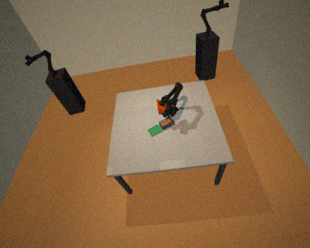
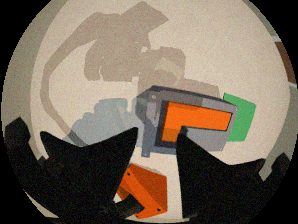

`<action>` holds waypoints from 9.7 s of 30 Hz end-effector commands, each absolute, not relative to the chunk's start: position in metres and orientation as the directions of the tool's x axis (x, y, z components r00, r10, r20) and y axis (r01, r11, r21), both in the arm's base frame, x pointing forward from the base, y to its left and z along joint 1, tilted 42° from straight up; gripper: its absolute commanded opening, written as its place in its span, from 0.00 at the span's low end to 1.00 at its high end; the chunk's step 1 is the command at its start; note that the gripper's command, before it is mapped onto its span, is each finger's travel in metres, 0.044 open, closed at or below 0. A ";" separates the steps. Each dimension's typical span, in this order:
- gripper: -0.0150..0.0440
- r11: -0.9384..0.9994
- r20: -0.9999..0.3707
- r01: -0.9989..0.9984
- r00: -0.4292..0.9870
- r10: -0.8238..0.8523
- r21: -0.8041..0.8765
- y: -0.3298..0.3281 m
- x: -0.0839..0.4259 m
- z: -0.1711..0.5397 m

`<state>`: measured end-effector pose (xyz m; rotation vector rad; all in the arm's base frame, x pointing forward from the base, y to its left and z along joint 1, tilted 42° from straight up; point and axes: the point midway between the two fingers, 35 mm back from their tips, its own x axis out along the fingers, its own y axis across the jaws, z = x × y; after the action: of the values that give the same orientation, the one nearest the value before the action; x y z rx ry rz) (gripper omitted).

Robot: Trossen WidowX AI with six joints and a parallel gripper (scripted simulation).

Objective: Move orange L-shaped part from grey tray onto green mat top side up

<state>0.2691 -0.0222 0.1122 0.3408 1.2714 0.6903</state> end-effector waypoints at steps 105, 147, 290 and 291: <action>0.56 0.740 -0.743 -0.269 0.114 0.660 0.616 -0.036 0.259 0.133; 0.73 0.136 -0.749 0.953 0.119 0.651 0.270 -0.095 0.291 0.093; 0.25 0.136 -0.750 0.953 0.118 0.651 0.269 -0.103 0.289 0.102; 0.25 0.136 -0.750 0.953 0.118 0.651 0.269 -0.103 0.289 0.102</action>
<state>0.2887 -0.1006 0.1000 1.6008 1.6128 -0.4742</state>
